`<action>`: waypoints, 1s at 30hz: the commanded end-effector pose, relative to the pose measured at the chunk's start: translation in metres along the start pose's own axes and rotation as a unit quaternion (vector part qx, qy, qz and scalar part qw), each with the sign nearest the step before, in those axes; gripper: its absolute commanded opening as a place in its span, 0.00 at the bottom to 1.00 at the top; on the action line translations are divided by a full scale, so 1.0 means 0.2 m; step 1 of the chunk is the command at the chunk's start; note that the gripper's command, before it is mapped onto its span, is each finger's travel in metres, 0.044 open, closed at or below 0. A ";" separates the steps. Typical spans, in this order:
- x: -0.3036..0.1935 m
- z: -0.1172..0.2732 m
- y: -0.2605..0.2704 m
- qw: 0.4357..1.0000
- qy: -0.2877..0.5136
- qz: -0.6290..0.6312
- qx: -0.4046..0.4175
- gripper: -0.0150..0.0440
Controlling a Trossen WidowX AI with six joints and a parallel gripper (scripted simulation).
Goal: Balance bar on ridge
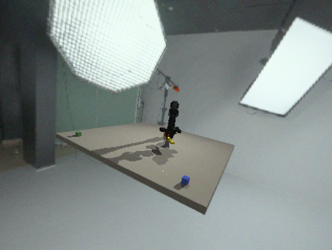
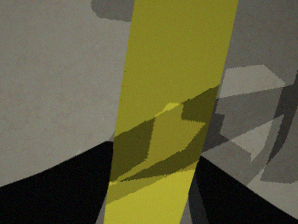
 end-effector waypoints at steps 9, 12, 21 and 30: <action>0.00 0.00 0.00 1.000 0.000 0.000 0.000 0.25; 0.00 0.00 0.00 1.000 0.000 0.000 0.000 0.25; 0.00 0.00 0.00 1.000 0.000 0.000 0.000 0.25; 0.00 0.00 0.00 1.000 0.000 0.000 0.000 0.48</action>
Point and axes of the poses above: the point midway between the two fingers, 35 mm back from their tips, its own z axis back along the fingers, its own y axis across the jaws, x = y × z, the point moved 9 cm from there along z, back along the fingers, and after that the axes turned 2 degrees about -z, right-handed, at the moved point
